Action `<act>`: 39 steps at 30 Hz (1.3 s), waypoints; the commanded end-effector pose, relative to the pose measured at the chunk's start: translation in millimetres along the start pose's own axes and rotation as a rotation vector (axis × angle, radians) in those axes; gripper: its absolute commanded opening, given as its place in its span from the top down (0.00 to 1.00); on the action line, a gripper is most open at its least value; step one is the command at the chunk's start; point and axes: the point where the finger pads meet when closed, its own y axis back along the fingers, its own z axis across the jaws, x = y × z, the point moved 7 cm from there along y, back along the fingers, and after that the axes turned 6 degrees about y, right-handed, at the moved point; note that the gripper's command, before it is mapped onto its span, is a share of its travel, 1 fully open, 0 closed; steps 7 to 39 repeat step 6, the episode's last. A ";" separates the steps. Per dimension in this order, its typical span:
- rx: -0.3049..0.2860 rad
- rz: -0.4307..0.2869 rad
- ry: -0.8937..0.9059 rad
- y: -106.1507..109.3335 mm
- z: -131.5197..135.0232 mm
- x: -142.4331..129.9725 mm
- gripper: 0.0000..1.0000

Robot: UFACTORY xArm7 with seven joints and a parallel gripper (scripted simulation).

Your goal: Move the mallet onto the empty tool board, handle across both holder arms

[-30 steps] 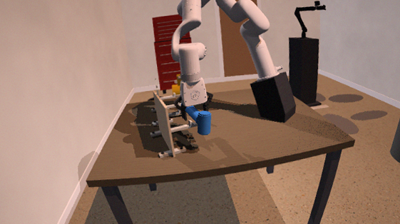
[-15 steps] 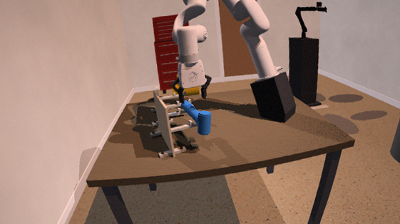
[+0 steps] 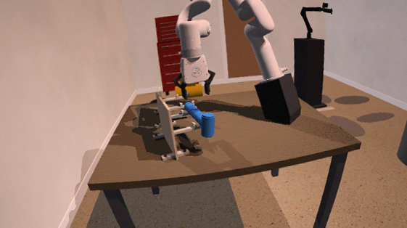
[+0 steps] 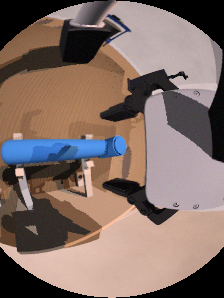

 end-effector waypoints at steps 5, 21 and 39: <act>0.005 -0.001 0.000 2.1 -1.3 -0.5 0.00; 0.005 -0.001 0.000 2.1 -1.3 -0.5 0.00; 0.005 -0.001 0.000 2.1 -1.3 -0.5 0.00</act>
